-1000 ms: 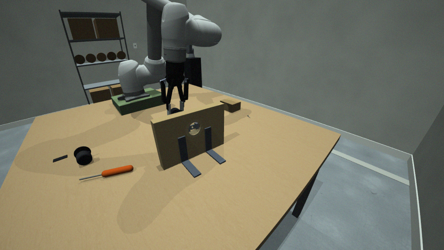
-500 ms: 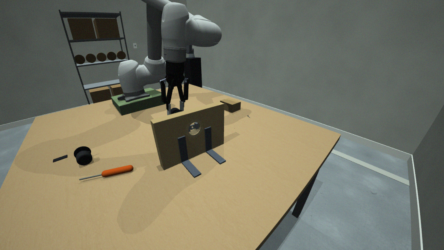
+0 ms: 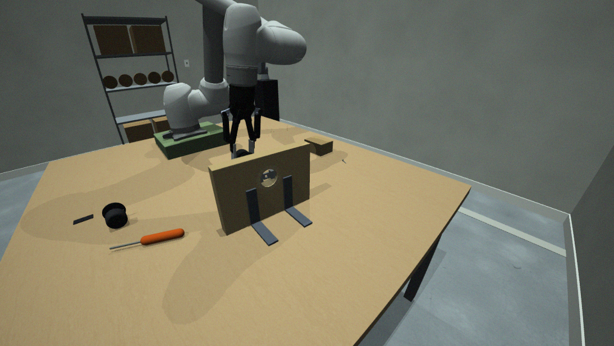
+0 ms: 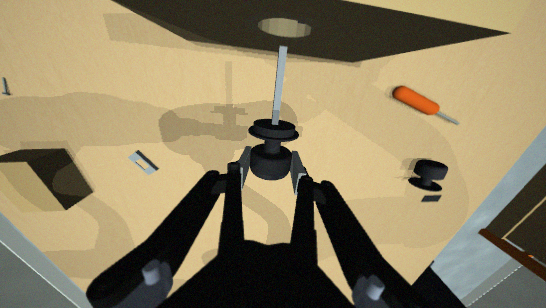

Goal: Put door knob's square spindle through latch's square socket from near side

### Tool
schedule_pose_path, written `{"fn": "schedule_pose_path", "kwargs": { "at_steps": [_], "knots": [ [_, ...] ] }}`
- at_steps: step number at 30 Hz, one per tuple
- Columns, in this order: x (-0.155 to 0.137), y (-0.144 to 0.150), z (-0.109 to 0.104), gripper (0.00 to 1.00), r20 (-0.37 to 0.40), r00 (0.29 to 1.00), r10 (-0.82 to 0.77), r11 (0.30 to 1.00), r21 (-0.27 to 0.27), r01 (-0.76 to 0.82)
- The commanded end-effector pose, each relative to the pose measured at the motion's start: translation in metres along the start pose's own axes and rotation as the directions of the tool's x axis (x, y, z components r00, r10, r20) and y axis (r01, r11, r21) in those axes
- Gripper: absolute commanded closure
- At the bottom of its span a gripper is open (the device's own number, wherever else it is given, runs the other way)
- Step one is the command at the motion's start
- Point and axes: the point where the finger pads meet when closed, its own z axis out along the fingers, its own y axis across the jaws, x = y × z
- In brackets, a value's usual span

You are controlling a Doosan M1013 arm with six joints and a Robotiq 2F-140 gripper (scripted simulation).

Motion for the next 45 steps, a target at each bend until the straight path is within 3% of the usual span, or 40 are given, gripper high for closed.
{"fn": "schedule_pose_path", "kwargs": {
  "at_steps": [1, 45],
  "knots": [
    [0.0, 0.0, -0.0001, 0.58, 0.0, 1.0, 0.0, 1.0, 0.0, 0.0],
    [0.0071, 0.0, -0.0006, 0.58, 0.0, 1.0, 0.0, 1.0, 0.0, 0.0]
  ]
}}
